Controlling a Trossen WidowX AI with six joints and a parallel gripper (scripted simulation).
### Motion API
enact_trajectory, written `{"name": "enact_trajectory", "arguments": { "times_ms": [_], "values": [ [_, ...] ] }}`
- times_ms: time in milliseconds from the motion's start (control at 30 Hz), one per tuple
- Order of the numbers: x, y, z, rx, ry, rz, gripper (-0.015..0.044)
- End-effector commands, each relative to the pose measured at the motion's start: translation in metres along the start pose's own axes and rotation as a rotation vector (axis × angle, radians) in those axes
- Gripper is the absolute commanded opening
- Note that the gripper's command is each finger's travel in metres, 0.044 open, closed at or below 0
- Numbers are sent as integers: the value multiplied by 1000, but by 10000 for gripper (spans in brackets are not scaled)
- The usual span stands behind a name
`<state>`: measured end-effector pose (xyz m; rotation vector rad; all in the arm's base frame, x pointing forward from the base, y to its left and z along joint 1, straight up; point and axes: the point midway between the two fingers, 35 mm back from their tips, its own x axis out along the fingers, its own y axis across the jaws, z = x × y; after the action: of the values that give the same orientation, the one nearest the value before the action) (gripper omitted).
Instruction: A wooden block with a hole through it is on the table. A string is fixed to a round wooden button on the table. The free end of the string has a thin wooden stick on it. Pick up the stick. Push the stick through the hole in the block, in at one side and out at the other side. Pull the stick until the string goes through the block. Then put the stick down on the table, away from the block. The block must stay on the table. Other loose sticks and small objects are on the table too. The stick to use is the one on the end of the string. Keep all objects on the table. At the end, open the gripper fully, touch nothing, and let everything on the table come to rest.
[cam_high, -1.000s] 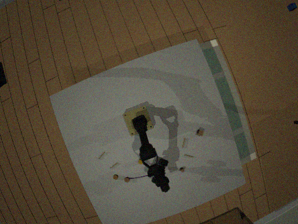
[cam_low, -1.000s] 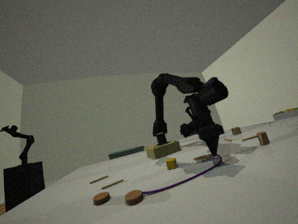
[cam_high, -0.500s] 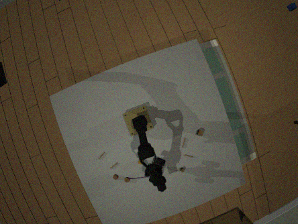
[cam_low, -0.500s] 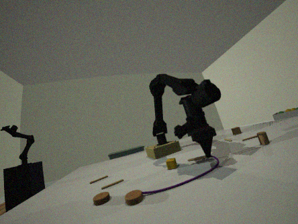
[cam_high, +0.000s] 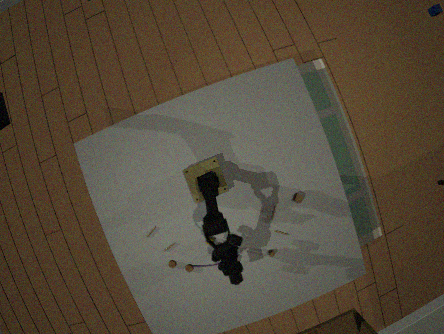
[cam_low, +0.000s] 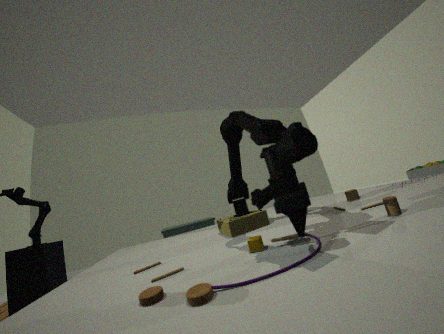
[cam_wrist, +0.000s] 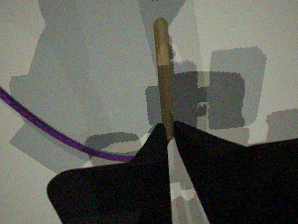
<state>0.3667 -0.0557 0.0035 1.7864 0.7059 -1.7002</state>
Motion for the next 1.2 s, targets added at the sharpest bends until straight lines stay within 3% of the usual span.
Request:
{"name": "enact_trajectory", "arguments": {
  "times_ms": [0,1167],
  "values": [
    [1,-1,7,-2,3,-6,0],
    [3,-4,40,-3,4,-6,0]
  ]
}}
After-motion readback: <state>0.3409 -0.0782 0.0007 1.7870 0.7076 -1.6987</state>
